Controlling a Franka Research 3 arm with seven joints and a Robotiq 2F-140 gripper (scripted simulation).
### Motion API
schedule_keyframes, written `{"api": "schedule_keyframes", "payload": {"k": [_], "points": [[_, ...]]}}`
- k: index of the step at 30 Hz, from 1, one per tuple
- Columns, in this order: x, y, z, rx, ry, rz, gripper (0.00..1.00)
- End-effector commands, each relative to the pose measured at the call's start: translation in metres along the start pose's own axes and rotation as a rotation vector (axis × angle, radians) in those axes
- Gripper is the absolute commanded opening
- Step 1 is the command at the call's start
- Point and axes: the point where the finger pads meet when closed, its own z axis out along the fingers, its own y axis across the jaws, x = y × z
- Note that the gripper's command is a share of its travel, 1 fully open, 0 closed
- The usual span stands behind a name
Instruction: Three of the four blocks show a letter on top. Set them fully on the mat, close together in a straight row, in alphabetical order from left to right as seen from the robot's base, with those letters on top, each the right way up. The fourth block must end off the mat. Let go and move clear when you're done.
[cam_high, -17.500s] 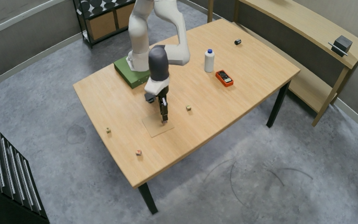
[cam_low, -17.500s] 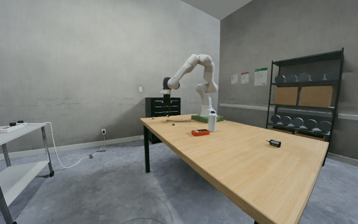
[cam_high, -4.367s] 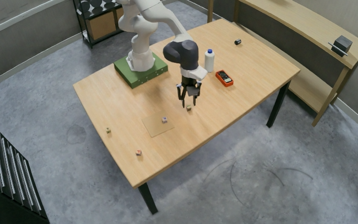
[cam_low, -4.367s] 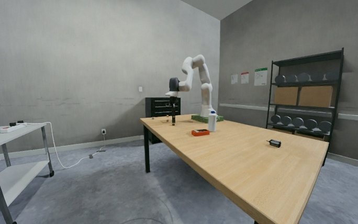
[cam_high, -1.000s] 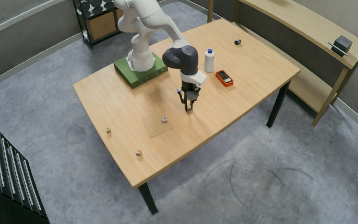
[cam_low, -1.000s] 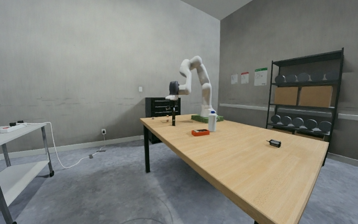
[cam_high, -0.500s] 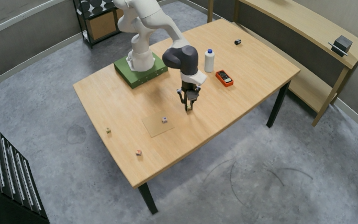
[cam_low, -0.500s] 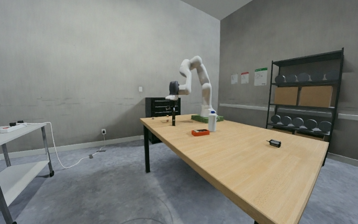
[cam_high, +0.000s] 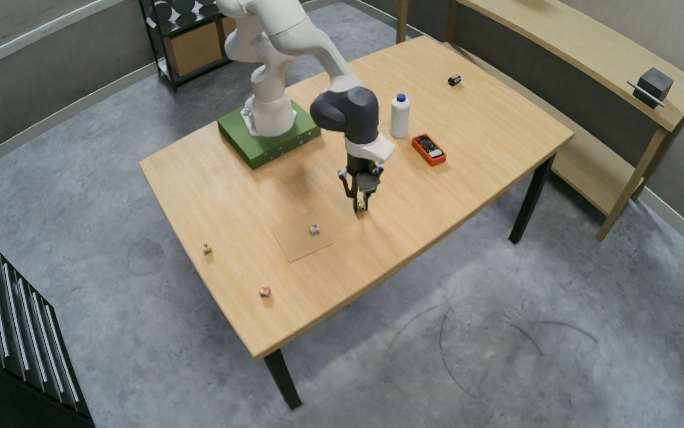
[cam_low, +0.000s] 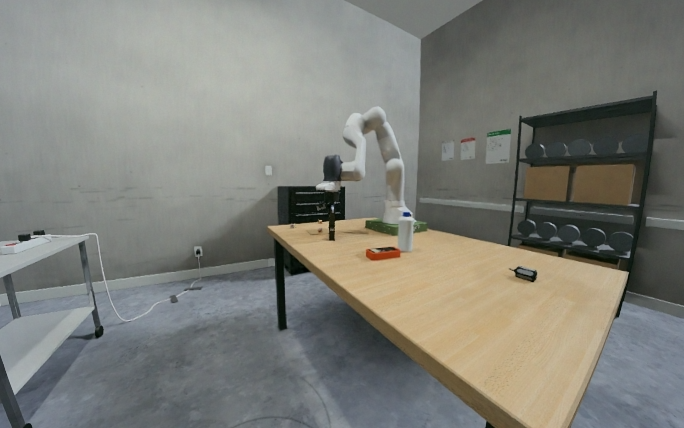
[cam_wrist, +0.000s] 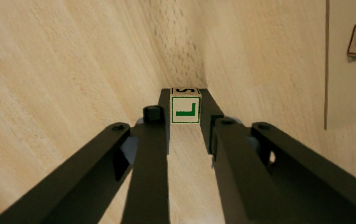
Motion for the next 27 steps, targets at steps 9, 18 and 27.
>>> {"api": "schedule_keyframes", "payload": {"k": [9,18,27], "points": [[0.001,-0.001,-0.014,0.002,0.003,0.005,0.22],[0.001,-0.001,-0.055,0.002,0.003,0.005,0.22],[0.001,-0.001,-0.082,0.002,0.003,0.006,0.22]]}}
